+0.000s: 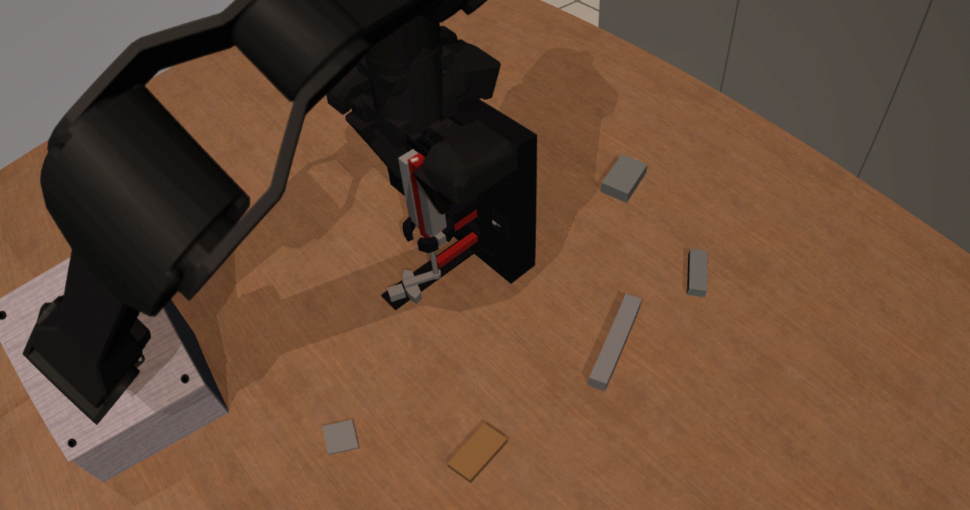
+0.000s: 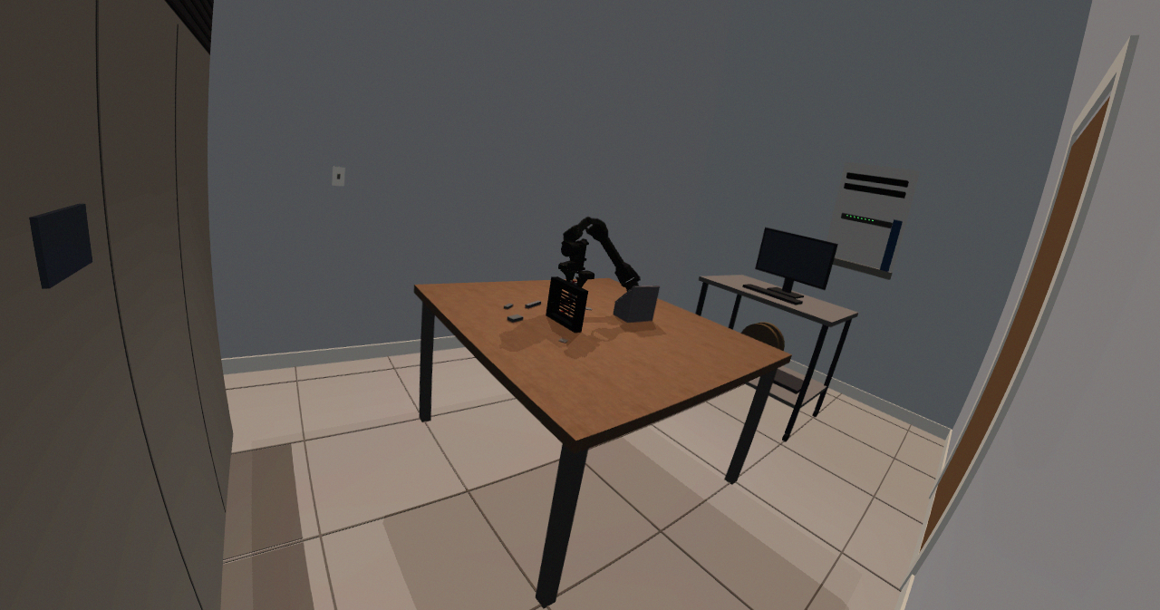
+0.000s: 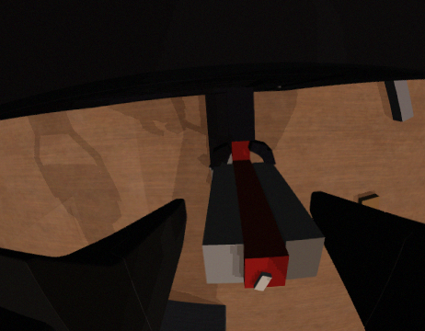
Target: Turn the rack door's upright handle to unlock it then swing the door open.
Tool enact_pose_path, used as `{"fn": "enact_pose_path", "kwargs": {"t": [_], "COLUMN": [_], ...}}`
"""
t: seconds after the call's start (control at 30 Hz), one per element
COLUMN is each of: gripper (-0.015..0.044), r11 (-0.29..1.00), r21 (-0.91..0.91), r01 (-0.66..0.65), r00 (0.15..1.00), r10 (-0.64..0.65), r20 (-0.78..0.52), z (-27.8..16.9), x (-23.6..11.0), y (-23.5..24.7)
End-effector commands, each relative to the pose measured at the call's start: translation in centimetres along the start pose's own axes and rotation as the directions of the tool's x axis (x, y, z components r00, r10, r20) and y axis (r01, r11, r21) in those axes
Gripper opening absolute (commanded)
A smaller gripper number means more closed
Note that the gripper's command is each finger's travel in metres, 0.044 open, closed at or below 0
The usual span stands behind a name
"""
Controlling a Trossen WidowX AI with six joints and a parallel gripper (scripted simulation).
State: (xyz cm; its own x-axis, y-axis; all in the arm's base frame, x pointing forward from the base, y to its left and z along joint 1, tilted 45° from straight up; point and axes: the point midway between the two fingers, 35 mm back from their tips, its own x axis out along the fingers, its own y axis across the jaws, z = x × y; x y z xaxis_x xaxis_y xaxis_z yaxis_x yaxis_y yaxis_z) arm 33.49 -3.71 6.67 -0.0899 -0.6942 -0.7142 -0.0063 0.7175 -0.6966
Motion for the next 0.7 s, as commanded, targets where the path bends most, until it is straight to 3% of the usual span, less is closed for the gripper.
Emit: {"fn": "enact_pose_path", "kwargs": {"t": [0.0, 0.1, 0.33, 0.67], "gripper": [0.0292, 0.0292, 0.0108, 0.0042], "r11": [1.000, 1.000, 1.000, 1.000], "r21": [-0.003, -0.003, -0.003, -0.003], "r01": [0.006, 0.007, 0.007, 0.007], "r00": [1.000, 1.000, 1.000, 1.000], "r10": [-0.006, -0.006, -0.006, -0.006], "r20": [0.004, 0.004, 0.004, 0.004], "z": [-0.04, -0.07, -0.07, -0.07], "x": [0.66, 0.89, 0.89, 0.89], "y": [-0.07, -0.08, -0.08, -0.08]}}
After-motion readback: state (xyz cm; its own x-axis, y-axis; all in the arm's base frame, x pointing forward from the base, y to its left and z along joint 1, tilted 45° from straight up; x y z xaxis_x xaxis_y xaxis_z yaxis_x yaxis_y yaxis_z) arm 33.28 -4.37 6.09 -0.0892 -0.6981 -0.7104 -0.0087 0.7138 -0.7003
